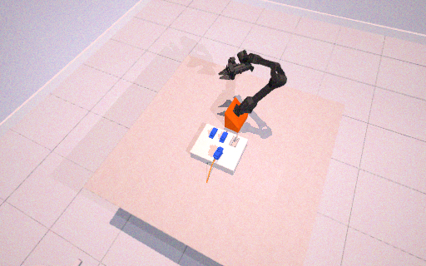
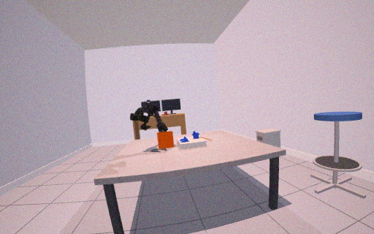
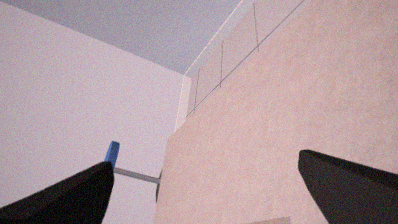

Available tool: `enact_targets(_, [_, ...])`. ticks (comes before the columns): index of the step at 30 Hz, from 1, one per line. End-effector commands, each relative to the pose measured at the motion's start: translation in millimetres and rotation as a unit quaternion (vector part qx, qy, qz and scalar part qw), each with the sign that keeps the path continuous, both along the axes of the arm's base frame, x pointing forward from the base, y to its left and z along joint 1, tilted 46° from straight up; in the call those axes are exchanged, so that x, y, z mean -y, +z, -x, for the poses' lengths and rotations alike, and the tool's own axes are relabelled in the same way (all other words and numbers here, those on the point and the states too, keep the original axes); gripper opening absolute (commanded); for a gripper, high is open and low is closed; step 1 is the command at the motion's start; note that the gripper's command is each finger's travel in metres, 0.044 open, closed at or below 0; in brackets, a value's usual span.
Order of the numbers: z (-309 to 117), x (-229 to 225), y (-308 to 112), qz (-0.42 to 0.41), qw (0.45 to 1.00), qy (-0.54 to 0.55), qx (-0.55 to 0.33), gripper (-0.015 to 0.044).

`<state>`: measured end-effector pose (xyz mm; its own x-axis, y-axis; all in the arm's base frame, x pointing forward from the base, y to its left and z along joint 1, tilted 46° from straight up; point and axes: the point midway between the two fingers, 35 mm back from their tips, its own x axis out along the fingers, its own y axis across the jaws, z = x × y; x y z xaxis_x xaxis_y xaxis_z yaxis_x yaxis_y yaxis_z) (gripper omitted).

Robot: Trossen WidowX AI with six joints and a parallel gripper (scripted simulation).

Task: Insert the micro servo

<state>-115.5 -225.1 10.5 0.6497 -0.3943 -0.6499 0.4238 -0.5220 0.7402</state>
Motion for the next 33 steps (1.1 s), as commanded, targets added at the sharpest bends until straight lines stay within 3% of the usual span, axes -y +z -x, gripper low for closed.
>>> enact_targets(1, [-26.8,17.0,3.0,0.000,0.998,0.069,-0.012,0.0440])
enact_targets(19, [-150.7,44.0,15.5,0.017,0.943,0.330,-0.031,0.0440])
enact_targets(33, [-256.4,25.7,27.1,0.042,0.844,0.533,-0.042,0.0440])
